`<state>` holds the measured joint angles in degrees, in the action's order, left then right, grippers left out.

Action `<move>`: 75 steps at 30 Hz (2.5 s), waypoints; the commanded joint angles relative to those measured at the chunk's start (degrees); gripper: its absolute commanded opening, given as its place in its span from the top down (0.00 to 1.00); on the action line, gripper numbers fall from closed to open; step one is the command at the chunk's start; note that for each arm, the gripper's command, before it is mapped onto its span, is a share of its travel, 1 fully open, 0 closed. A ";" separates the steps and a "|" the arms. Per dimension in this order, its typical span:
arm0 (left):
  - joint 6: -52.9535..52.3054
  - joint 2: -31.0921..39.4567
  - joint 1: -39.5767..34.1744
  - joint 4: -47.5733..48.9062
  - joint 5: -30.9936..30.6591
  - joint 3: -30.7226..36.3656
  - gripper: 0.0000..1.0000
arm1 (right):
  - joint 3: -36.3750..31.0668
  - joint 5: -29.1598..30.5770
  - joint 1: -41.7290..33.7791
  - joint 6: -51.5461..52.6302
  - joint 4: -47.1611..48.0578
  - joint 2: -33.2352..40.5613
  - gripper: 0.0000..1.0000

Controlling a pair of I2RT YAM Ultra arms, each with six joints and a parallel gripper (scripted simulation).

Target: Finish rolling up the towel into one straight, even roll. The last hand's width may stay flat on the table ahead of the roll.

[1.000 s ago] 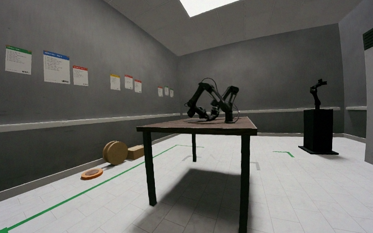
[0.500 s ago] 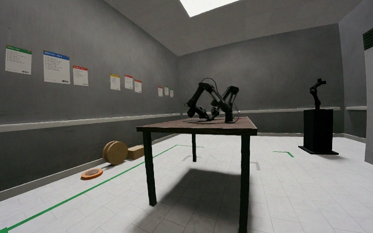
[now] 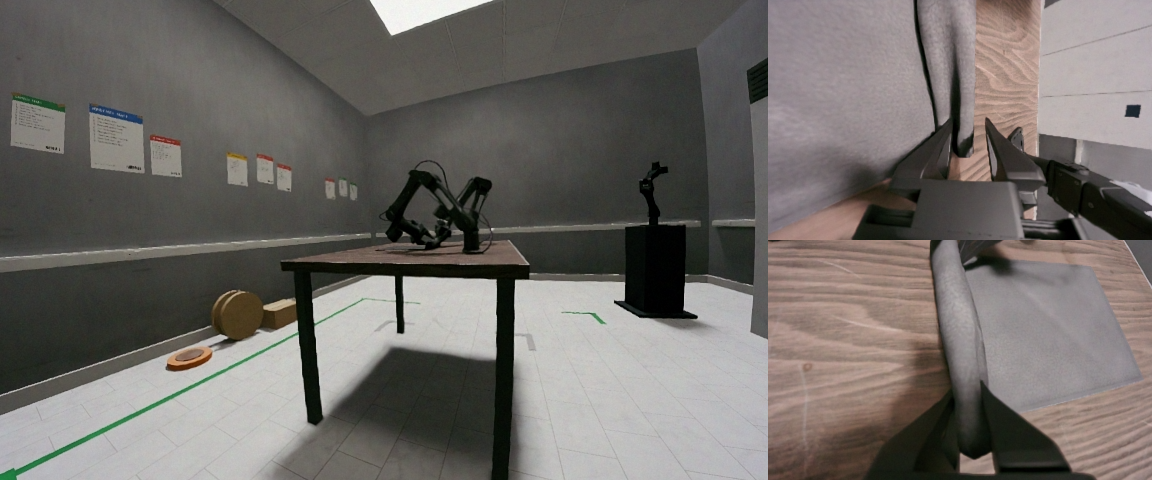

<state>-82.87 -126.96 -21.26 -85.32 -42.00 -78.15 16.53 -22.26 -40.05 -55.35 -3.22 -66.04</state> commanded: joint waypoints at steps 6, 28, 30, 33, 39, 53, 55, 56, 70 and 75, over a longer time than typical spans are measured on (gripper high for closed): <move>-0.48 -0.35 0.28 1.95 1.89 -1.68 0.38 | 1.14 -0.18 -0.74 0.49 1.14 -0.70 0.79; -1.56 3.39 7.10 -4.68 5.07 -9.51 0.15 | 9.25 -7.45 3.63 0.88 -10.15 -7.17 0.79; -1.40 3.90 7.59 -4.68 5.21 -9.86 0.15 | 11.26 -9.10 4.59 0.81 -12.89 -8.96 0.79; -1.69 4.00 7.57 -4.68 5.24 -9.96 0.14 | 14.56 -11.65 6.05 0.56 -17.35 -12.05 0.79; -4.02 4.49 6.80 -4.68 5.37 -9.47 0.13 | 19.74 -15.19 8.03 -0.56 -24.33 -17.27 0.79; -1.98 32.94 2.61 24.53 3.50 17.94 0.08 | 35.42 -23.95 12.60 -4.94 -46.27 -34.40 0.79; -0.24 37.22 2.13 28.97 3.59 21.88 0.07 | 37.17 -24.46 12.84 -6.31 -48.87 -36.48 0.79; 0.27 39.60 1.61 31.61 3.63 24.16 0.07 | 38.09 -24.89 13.06 -6.66 -50.29 -37.57 0.79; 10.01 62.79 -4.41 56.53 8.10 45.41 0.02 | 46.97 -27.84 14.52 -11.96 -64.21 -48.45 0.79; 9.92 62.31 -4.48 57.74 8.44 45.72 0.02 | 47.30 -27.82 14.55 -12.60 -64.71 -49.23 0.79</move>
<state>-73.91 -65.56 -25.50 -30.37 -33.61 -33.12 61.67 -48.95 -26.15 -66.48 -65.58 -114.93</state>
